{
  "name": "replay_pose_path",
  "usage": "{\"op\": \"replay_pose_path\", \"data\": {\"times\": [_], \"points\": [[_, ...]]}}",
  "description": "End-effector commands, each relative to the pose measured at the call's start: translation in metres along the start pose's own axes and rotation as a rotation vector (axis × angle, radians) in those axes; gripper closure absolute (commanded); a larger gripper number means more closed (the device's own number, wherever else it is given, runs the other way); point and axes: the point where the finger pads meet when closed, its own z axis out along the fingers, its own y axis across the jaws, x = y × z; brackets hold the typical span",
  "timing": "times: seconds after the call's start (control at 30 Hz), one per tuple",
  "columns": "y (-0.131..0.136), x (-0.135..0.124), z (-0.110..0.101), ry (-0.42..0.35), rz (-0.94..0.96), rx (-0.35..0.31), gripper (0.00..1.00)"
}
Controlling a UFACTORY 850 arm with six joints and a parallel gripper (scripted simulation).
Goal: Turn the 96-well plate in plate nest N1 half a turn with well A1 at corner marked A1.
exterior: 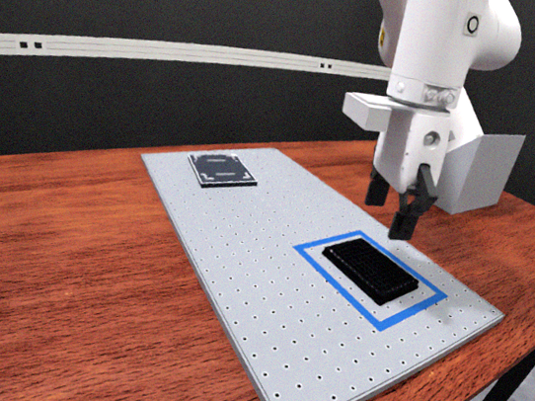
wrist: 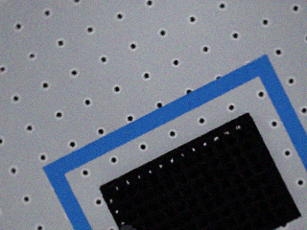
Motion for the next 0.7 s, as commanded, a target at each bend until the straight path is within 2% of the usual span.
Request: {"op": "replay_pose_path", "data": {"times": [0.0, 0.67], "points": [[-0.0006, 0.0006, -0.001, 0.017, 0.208, 0.009, 0.0], [-0.0006, 0.0006, -0.001, 0.014, 0.808, 0.014, 0.0]]}}
